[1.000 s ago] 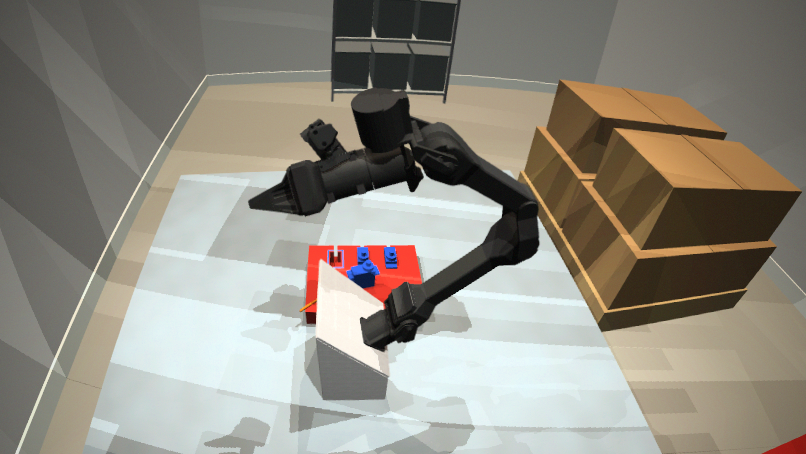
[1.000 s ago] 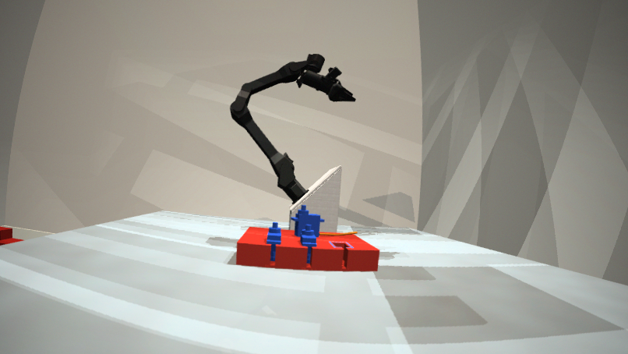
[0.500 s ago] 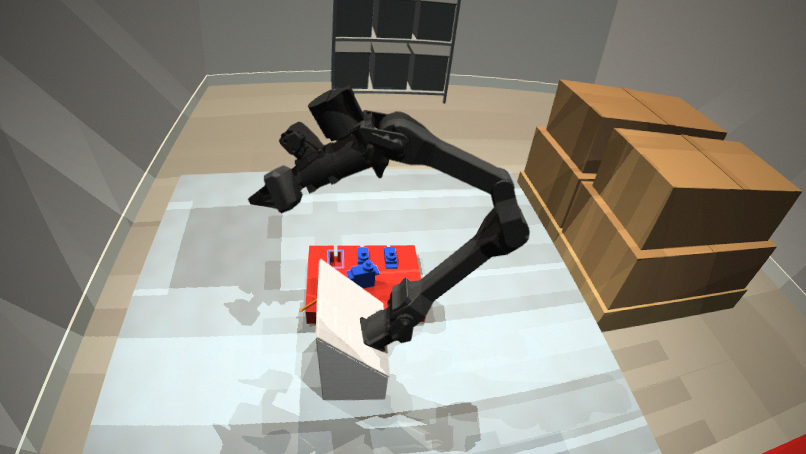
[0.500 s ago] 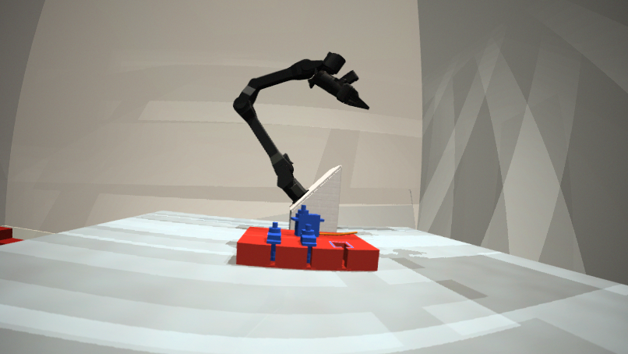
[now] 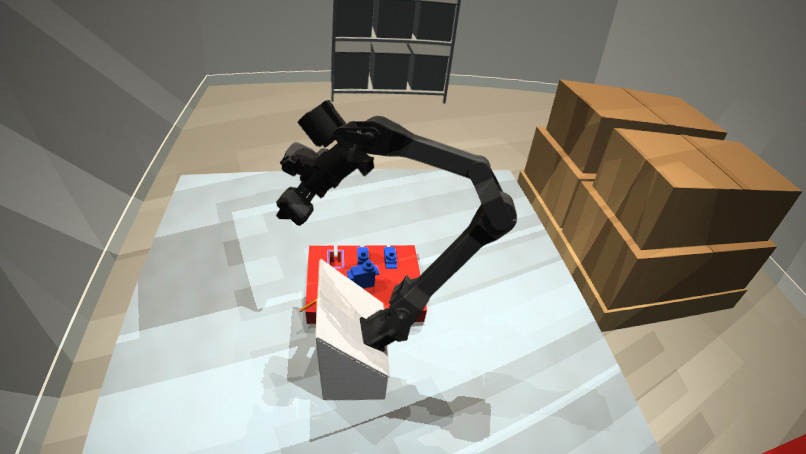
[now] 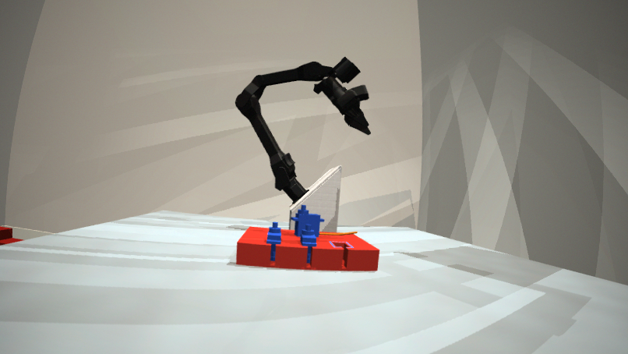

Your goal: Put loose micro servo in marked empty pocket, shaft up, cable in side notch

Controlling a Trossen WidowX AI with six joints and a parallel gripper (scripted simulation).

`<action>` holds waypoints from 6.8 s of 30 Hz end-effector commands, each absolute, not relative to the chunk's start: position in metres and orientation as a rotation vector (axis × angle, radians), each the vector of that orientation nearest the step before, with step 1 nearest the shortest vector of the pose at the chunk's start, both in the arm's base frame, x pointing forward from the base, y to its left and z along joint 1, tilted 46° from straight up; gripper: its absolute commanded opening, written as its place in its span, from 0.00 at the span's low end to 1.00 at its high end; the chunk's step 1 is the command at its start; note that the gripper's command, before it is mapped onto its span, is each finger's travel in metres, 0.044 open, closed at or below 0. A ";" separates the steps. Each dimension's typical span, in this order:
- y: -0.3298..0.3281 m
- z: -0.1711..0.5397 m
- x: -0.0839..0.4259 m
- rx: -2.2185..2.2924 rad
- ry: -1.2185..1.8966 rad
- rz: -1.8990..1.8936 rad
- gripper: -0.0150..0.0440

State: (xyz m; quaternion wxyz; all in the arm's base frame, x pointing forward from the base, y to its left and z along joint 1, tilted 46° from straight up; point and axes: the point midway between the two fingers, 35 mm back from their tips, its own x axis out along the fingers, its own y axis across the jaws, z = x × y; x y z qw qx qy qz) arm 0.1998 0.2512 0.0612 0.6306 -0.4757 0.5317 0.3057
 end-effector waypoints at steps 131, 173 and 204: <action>0.038 -0.039 0.240 -1.669 1.847 0.724 0.25; 0.038 -0.040 0.240 -0.649 1.591 -0.590 0.25; 0.028 -0.038 0.316 -0.531 1.523 -0.708 0.25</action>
